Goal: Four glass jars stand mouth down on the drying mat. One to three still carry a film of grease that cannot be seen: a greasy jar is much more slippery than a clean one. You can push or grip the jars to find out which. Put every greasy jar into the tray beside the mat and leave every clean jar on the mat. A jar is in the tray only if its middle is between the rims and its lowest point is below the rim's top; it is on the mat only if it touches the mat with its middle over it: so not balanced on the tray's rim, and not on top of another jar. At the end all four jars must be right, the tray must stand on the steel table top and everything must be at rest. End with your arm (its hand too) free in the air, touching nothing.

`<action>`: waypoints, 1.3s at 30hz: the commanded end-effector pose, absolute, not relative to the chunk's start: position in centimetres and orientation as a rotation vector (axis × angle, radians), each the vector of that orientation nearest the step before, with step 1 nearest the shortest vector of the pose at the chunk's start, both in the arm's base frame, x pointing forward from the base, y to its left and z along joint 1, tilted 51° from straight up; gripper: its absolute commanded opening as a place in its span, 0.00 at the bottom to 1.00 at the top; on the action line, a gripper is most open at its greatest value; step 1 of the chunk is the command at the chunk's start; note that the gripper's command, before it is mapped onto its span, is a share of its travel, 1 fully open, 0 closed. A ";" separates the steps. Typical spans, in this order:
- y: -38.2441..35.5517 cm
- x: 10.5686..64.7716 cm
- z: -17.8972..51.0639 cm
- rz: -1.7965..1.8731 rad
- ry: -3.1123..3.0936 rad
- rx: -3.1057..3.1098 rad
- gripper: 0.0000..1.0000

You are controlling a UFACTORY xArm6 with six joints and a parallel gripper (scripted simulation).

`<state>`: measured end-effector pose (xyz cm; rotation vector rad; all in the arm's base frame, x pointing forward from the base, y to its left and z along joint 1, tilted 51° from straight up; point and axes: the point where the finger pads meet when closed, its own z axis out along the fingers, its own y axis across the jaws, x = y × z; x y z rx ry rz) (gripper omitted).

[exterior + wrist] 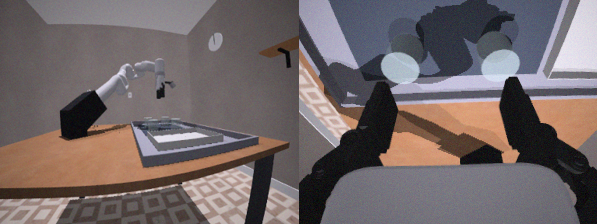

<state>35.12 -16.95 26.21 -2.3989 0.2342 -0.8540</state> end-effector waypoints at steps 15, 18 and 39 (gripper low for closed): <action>-17.0 35.1 26.3 -0.856 0.228 -2.400 0.00; -17.0 35.1 26.3 -0.856 0.228 -2.400 0.00; -13.1 40.4 21.0 -0.856 0.228 -2.400 0.00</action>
